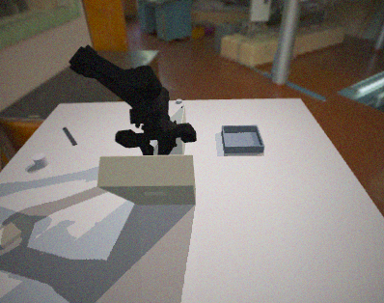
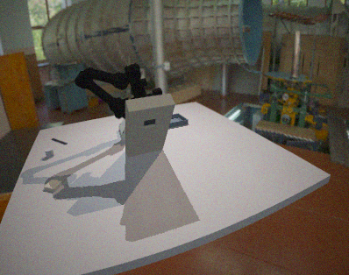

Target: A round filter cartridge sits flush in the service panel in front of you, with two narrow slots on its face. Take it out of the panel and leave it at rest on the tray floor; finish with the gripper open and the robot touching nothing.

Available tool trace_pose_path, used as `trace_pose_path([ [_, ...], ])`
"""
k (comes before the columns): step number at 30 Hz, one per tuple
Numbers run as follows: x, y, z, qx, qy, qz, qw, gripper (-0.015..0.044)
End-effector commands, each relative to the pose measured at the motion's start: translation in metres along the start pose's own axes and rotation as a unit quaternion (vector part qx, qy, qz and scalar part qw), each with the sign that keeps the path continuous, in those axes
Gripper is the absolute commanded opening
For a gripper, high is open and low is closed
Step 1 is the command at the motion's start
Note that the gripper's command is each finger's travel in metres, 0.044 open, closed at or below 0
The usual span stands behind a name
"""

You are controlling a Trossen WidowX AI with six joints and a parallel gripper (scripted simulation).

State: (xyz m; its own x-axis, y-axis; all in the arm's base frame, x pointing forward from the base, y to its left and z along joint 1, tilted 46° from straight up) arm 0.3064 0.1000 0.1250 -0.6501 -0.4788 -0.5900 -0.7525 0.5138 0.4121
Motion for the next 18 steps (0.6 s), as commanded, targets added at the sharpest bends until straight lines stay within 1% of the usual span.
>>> trace_pose_path([
  [1,0.0004,-0.0031,-0.0001,-0.004,-0.001,0.001,1.0,0.0092],
  [10,0.0,0.0,0.0001,0.0,0.0,0.0,1.0,0.0032],
  [11,0.0,0.0,0.0001,0.0,0.0,0.0,1.0,0.0006],
  [12,0.0,0.0,0.0001,0.0,0.0,0.0,1.0,0.0],
  [15,0.0001,-0.0006,0.0,-0.001,-0.008,0.0,1.0,0.0],
  [18,0.0002,-0.0023,-0.0001,-0.002,-0.048,0.001,0.999,0.0],
])
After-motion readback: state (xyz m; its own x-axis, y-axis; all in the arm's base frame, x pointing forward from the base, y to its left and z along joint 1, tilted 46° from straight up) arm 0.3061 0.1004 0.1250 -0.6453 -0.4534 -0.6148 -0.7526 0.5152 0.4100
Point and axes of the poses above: the point midway between the two fingers, 35 mm back from their tips, its own y axis back along the fingers, its own z axis across the jaws, x = y × z, the point moved 7 cm from there along y, back along the fingers, and after that the axes turned 12 degrees about y, right-handed, at the moved point
